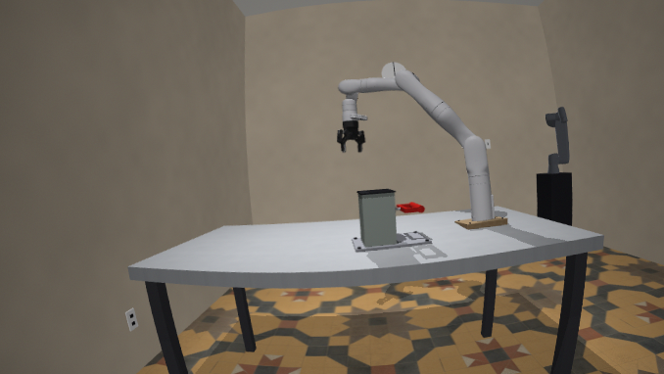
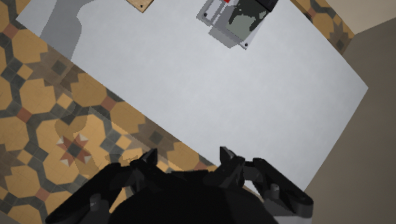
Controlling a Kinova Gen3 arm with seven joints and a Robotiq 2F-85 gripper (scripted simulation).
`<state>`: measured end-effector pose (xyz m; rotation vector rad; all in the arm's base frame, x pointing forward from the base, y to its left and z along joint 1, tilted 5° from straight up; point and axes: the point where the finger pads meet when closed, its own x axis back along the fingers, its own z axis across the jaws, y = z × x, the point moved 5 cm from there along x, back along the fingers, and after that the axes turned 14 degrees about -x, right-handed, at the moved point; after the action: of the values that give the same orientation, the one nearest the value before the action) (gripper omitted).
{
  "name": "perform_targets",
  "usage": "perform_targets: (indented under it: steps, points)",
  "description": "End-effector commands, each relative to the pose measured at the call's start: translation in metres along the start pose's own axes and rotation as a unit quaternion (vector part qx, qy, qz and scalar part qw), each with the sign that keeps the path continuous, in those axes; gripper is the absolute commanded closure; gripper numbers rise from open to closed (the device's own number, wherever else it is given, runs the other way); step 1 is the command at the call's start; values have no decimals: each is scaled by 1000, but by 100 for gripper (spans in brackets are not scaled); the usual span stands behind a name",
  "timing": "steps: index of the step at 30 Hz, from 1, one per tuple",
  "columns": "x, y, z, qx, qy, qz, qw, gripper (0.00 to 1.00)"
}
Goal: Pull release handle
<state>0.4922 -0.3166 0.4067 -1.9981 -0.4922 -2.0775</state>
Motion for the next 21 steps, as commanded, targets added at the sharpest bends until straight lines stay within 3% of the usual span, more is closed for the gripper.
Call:
perform_targets:
  steps: [1,21]
  points:
    - [0,-2,1,4,1,0,1000,0]
    - [-15,-32,18,64,0,16,998,0]
